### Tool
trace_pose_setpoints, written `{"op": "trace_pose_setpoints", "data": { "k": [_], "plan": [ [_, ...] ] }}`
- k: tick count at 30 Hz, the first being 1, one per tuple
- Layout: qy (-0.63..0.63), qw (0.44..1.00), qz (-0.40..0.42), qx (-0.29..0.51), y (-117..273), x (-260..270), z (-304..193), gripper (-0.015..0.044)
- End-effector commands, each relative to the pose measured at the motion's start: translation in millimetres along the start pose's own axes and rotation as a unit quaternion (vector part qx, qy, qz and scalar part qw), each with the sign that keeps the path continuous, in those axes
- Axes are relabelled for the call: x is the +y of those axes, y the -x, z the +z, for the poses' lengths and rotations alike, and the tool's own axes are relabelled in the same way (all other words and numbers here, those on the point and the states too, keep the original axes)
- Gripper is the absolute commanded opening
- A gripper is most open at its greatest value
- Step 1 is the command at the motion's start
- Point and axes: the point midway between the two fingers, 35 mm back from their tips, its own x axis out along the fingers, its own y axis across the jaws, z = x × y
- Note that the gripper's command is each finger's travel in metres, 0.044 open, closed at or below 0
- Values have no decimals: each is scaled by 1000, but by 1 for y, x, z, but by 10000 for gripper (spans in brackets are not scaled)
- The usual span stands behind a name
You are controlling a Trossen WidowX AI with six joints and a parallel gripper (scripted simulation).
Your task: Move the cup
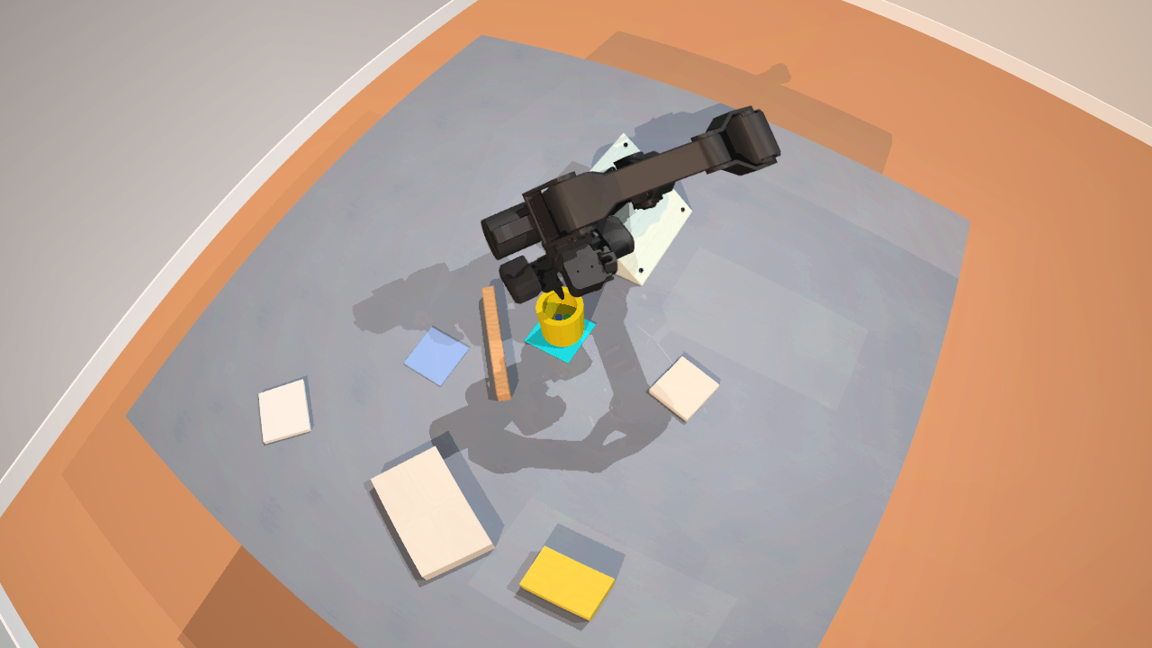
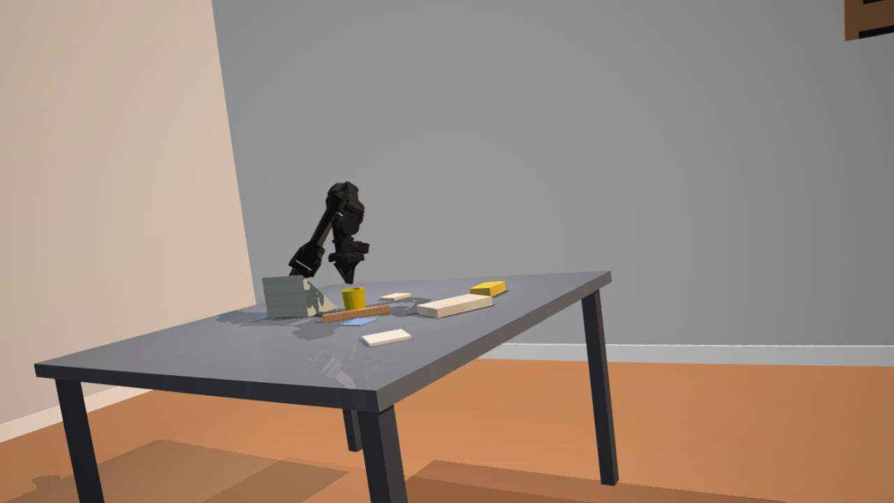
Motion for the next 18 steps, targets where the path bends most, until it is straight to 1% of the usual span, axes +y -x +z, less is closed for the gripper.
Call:
{"op": "trace_pose_setpoints", "data": {
  "k": [1, 10, 18],
  "plan": [
    [0, 1000, 0, 0, -1, 0, 0, 199],
    [0, 1000, 0, 1, 3, 0, 0, 435],
    [0, 1000, -1, 3, 29, -3, 0, 440]
  ]
}}
